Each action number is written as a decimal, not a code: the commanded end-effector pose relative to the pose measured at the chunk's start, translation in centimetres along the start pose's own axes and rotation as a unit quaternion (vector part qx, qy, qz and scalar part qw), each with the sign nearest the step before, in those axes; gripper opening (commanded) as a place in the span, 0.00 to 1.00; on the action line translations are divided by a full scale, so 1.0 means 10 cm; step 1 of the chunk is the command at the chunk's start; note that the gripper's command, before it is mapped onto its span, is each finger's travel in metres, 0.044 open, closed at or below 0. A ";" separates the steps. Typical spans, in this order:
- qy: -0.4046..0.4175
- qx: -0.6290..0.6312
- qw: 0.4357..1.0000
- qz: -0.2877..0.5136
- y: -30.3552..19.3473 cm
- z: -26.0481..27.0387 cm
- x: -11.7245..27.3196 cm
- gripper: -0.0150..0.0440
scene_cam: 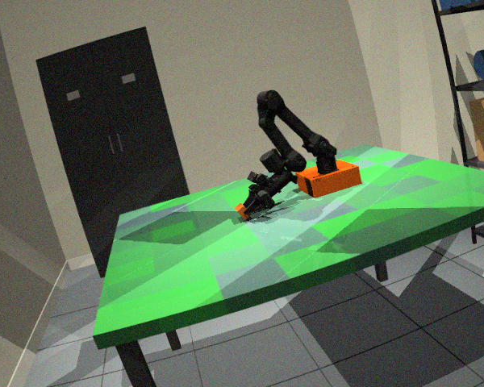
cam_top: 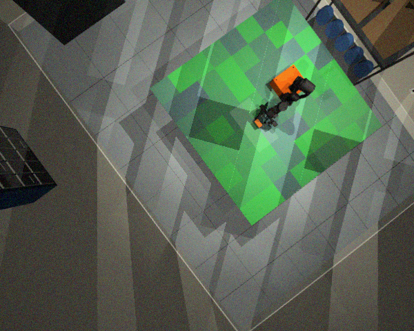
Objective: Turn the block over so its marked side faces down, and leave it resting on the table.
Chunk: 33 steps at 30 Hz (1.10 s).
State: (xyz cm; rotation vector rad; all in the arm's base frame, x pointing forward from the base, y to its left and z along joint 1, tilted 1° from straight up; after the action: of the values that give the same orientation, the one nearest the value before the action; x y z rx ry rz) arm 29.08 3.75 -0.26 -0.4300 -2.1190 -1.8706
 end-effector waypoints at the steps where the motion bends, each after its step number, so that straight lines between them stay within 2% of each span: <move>1: -0.002 0.001 1.000 -0.003 0.00 -0.01 0.02 0.25; 12: -0.002 0.001 1.000 -0.003 0.00 -0.01 0.02 0.25; 28: -0.002 0.001 1.000 -0.003 0.00 -0.01 0.02 0.97; 29: -0.002 0.001 1.000 -0.003 0.00 -0.01 0.02 1.00; 33: -0.002 0.001 1.000 -0.003 0.00 -0.01 0.02 1.00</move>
State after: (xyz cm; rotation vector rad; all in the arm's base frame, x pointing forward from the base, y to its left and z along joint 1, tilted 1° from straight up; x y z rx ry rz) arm 28.97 3.72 -0.16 -0.4252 -2.1227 -1.8760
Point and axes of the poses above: the point midway between the two fingers, 35 mm back from their tips, its own x axis back along the fingers, its own z axis across the jaws, y = z × x, the point moved 4 cm from there along x, back along the fingers, and after that the axes turned 9 degrees about x, right-handed, at the moved point
